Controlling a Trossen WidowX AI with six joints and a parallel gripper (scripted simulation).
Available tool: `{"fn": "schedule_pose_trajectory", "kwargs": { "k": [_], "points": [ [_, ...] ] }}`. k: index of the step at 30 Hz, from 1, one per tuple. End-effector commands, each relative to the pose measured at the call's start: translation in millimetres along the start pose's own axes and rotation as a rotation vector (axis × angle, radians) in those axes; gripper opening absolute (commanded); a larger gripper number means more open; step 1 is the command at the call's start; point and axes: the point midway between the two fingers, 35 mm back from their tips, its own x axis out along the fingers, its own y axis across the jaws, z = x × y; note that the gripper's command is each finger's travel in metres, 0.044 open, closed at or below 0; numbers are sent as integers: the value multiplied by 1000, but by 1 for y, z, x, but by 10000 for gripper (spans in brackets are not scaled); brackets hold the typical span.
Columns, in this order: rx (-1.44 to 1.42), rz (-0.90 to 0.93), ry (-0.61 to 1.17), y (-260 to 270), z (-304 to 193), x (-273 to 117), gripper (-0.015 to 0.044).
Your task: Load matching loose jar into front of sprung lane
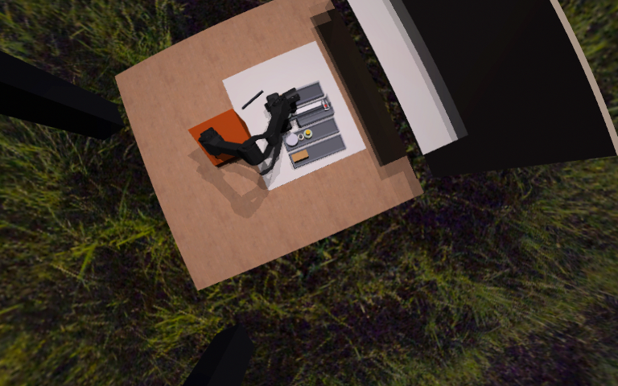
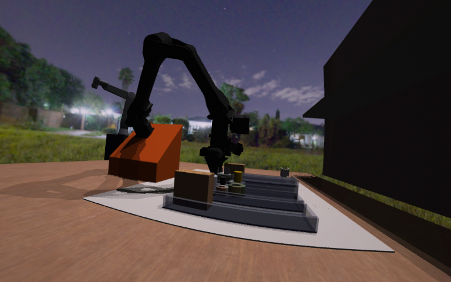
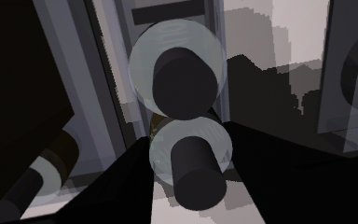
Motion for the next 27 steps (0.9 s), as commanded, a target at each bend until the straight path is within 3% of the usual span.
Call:
{"fn": "schedule_pose_trajectory", "kwargs": {
  "k": [1, 27],
  "points": [
    [6, -5, -8, -1, 1, 0, 0],
    [6, -5, -7, -1, -3, 0, 0]
  ]
}}
